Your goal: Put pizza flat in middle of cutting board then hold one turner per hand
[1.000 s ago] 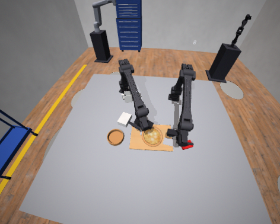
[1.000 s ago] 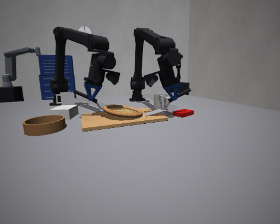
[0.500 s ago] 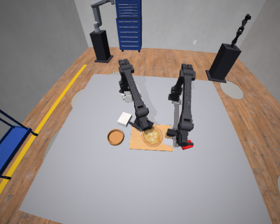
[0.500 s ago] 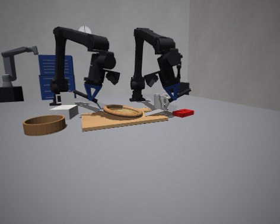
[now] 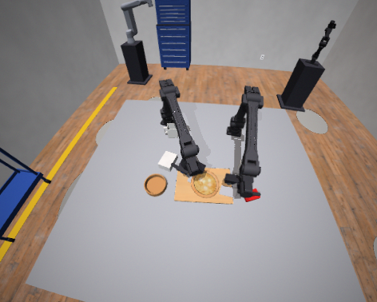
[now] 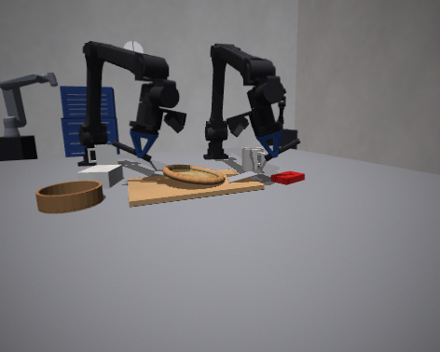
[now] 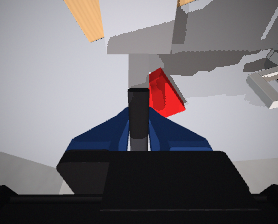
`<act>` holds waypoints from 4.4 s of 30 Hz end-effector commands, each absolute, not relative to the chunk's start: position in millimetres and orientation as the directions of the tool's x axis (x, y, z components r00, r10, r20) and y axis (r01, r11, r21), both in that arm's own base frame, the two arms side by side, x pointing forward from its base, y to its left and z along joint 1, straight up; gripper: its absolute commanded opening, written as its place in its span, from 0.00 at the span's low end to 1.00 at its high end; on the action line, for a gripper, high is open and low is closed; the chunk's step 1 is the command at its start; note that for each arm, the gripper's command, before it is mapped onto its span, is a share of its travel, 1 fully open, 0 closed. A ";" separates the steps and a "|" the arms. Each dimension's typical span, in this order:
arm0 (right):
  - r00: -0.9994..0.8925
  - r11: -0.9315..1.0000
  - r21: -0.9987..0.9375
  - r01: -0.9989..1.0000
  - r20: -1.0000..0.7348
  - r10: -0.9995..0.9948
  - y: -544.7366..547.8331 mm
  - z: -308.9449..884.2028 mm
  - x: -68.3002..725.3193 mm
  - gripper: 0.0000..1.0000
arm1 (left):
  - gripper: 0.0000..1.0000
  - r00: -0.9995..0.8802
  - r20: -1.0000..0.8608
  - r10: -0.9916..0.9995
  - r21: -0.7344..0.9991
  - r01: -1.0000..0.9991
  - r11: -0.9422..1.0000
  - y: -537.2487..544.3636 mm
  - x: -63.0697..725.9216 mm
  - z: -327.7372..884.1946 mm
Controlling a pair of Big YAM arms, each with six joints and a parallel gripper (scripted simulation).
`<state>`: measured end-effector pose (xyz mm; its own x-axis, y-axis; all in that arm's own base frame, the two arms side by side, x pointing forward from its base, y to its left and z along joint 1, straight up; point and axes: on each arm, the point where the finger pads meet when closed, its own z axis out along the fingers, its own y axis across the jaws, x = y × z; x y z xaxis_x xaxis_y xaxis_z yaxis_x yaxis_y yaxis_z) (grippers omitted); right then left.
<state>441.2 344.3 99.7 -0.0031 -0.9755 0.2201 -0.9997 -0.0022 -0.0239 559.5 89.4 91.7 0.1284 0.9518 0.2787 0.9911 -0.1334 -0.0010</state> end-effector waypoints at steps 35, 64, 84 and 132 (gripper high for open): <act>-0.010 -0.001 -0.055 -0.998 0.197 -0.980 292.1 120.0 447.2 0.06 | 0.06 0.112 0.289 0.951 0.076 0.987 -0.140 93.5 578.3 124.5; 0.001 -0.009 -0.037 -0.999 0.220 -0.975 257.0 116.2 440.9 0.06 | 0.06 0.112 0.289 0.951 0.076 0.987 -0.140 93.5 578.3 124.5; -0.002 -0.006 -0.037 -0.999 0.229 -0.973 228.9 108.3 441.5 0.06 | 0.06 0.112 0.289 0.951 0.076 0.987 -0.140 93.5 578.3 124.5; -0.016 0.003 -0.063 -0.998 0.210 -0.978 228.9 188.9 453.6 0.06 | 0.06 0.122 0.276 0.954 0.006 0.992 -0.128 93.4 559.8 168.1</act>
<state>435.4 215.8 162.6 0.0006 -0.9683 0.2497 -1.0000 -0.0013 -0.0028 564.0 89.7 170.1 0.1209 0.9513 0.2837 0.9907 -0.1335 0.0253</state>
